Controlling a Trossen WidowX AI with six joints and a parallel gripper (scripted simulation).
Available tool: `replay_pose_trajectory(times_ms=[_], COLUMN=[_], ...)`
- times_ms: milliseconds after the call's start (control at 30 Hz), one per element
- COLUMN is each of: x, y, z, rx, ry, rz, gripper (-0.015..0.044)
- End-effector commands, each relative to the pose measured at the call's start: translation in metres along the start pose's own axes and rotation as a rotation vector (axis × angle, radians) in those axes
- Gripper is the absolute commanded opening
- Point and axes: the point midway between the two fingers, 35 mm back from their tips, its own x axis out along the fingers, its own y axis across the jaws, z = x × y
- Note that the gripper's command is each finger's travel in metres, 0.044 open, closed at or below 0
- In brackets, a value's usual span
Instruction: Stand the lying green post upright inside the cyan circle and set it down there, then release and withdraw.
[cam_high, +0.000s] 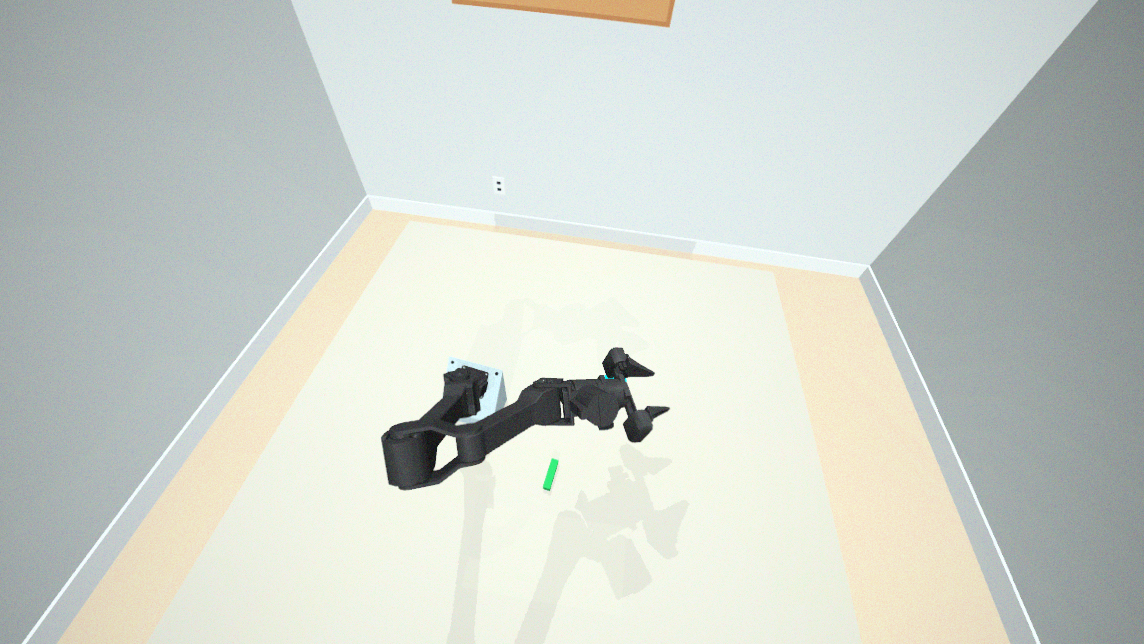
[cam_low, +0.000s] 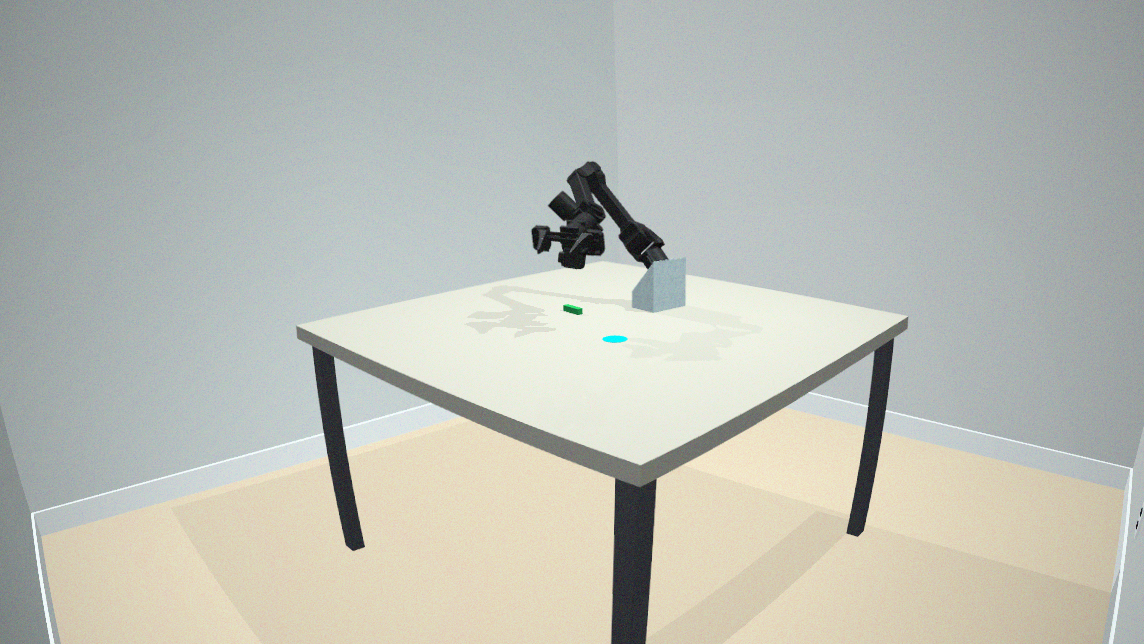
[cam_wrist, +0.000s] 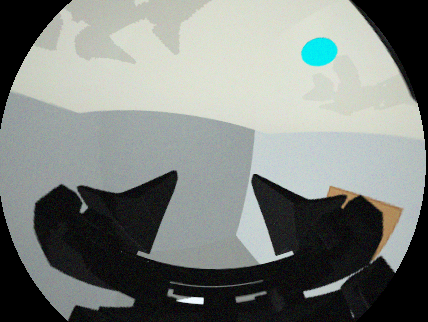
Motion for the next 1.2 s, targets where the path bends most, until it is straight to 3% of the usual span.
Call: replay_pose_trajectory(times_ms=[0, 200, 567, 700, 900, 1167], x=[0.000, -0.001, -0.035, -0.055, -0.079, -0.112], y=[0.000, -0.009, -0.016, -0.013, -0.007, 0.006], z=[0.001, 0.025, 0.070, 0.083, 0.093, 0.102], rx=[-0.016, -0.535, -1.613, -1.987, -2.306, -2.671], ry=[-0.006, -0.171, -0.292, -0.227, -0.098, 0.217], rz=[-0.003, -0.128, -0.632, -0.887, -1.164, -1.541], gripper=[0.0374, 0.0233, 0.0233, 0.0233, 0.0233, 0.0233])
